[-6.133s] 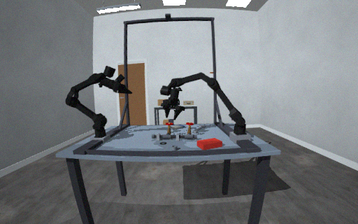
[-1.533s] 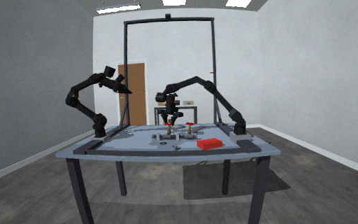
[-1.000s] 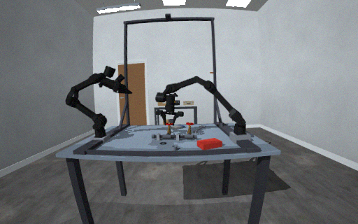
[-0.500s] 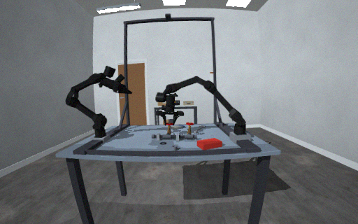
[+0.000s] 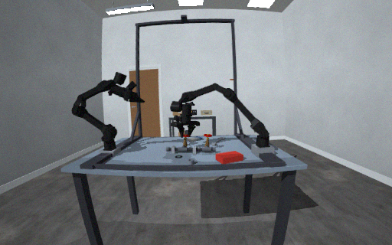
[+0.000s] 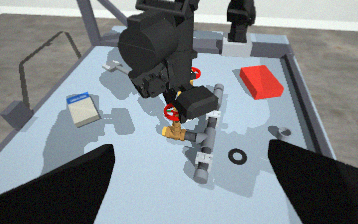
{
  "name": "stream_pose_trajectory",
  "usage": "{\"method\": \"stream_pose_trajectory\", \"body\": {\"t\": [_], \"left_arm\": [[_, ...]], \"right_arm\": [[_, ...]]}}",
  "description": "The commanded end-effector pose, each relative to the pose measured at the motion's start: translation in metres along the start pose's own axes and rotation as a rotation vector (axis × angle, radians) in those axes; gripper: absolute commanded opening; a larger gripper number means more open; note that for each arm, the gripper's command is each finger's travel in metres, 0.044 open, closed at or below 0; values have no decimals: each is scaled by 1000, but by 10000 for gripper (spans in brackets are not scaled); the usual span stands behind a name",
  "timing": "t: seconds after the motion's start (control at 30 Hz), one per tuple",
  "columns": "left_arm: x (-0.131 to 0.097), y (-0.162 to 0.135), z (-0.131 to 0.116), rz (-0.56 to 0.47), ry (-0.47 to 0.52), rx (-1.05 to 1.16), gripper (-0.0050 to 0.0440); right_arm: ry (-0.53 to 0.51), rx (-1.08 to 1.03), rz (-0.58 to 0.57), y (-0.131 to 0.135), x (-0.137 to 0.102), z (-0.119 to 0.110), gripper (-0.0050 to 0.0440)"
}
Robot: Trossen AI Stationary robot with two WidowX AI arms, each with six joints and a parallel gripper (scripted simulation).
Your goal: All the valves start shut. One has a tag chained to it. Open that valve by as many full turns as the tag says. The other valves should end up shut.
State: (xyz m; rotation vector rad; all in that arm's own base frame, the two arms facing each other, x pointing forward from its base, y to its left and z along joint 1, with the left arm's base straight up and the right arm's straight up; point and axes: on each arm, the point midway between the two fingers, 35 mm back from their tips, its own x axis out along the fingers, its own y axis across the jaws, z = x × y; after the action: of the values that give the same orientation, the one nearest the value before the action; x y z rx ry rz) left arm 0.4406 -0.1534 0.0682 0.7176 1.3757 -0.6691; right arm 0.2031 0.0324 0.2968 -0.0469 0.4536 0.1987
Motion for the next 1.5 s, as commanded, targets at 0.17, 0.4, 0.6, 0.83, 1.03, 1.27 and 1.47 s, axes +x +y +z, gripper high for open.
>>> {"method": "stream_pose_trajectory", "body": {"t": [0.17, 0.4, 0.6, 0.83, 1.03, 1.27, 1.47], "left_arm": [[-21, 3, 1, 19, -44, -258, 214], [-21, 3, 1, 14, -46, -460, 214], [-21, 2, 1, 12, -46, -537, 214], [-20, 2, 0, 11, -44, -569, 214], [-19, 2, 1, 11, -43, -569, 214], [-20, 2, 0, 9, -45, -646, 214], [-21, 2, 0, 5, -48, -862, 214]], "right_arm": [[-14, -2, 2, 1, -3, 5, 400], [-14, -2, 2, 1, -3, 5, 400], [-14, -2, 2, 1, -3, 5, 400], [-14, -2, 2, 1, -3, 5, 400], [-14, -2, 2, 1, -3, 5, 400], [-14, -2, 2, 1, -3, 5, 400], [-14, -2, 2, 1, -3, 5, 400]]}}
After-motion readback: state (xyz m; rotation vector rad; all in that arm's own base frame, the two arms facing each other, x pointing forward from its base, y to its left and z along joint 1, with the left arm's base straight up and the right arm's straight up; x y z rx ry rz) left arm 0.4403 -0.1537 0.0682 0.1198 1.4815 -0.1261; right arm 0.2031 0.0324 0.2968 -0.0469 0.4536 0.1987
